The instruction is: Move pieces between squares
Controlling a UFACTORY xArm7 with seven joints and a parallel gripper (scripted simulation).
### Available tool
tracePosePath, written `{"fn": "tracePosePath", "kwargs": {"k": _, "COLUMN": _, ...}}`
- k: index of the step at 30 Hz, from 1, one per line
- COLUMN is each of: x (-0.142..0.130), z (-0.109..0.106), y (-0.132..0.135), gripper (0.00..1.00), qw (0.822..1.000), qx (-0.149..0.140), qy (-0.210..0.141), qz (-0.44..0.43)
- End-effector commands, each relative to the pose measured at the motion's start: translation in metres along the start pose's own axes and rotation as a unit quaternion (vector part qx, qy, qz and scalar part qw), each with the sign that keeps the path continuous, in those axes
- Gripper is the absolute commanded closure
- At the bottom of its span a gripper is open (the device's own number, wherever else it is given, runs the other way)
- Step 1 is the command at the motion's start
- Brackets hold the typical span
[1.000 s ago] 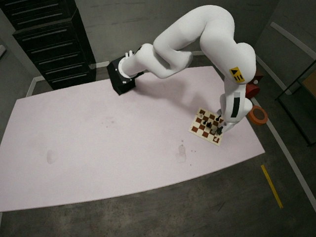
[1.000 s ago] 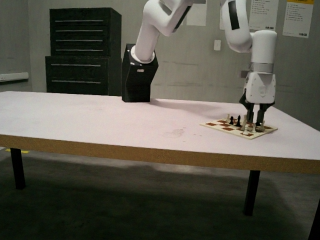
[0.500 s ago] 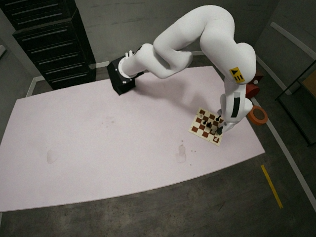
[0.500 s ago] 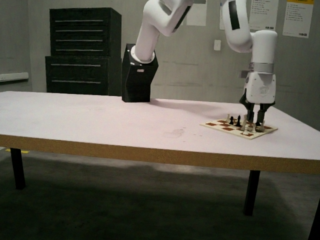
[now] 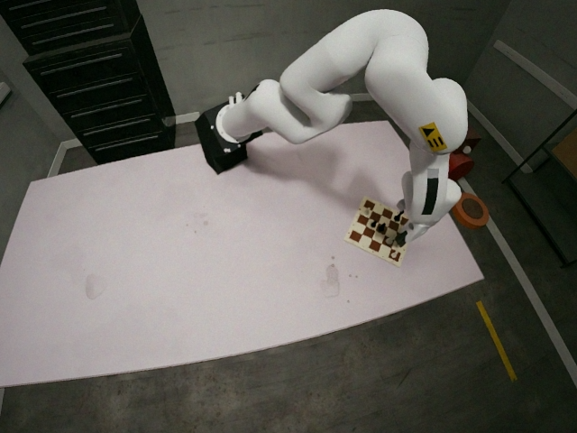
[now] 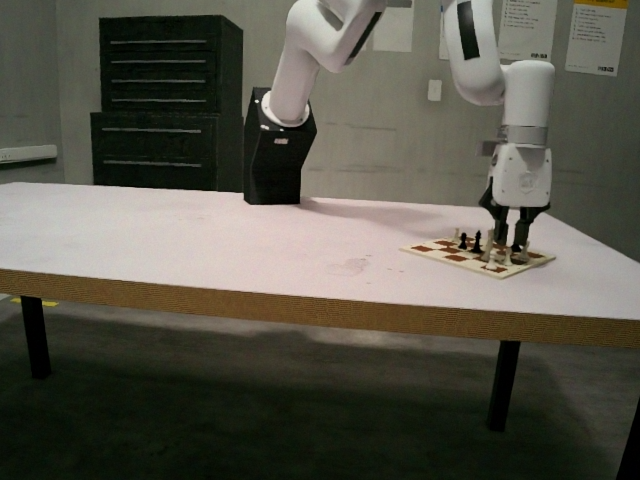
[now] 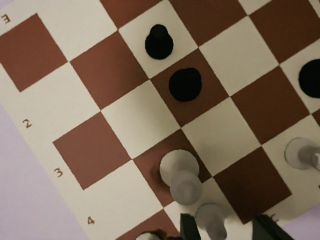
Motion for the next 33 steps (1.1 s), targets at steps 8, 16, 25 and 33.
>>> {"fn": "tracePosePath", "kwargs": {"k": 8, "x": 0.000, "z": -0.001, "y": 0.001, "gripper": 0.65, "qw": 1.000, "qx": -0.001, "qy": -0.001, "qz": 0.000}}
{"fn": "tracePosePath", "kwargs": {"k": 16, "x": 0.000, "z": 0.000, "y": 0.001, "gripper": 0.65, "qw": 1.000, "qx": -0.001, "qy": -0.001, "qz": 0.000}}
{"fn": "tracePosePath", "kwargs": {"k": 25, "x": -0.001, "z": 0.012, "y": 0.001, "gripper": 0.65, "qw": 1.000, "qx": -0.001, "qy": -0.001, "qz": 0.000}}
{"fn": "tracePosePath", "kwargs": {"k": 33, "x": -0.001, "z": 0.024, "y": 0.001, "gripper": 0.65, "qw": 1.000, "qx": -0.001, "qy": -0.001, "qz": 0.000}}
Point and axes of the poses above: the point where the finger pads meet when closed, its own z axis out along the fingers, its own y axis across the jaws, x = y × z, the point moved 7 cm from there along -z, back along the fingers
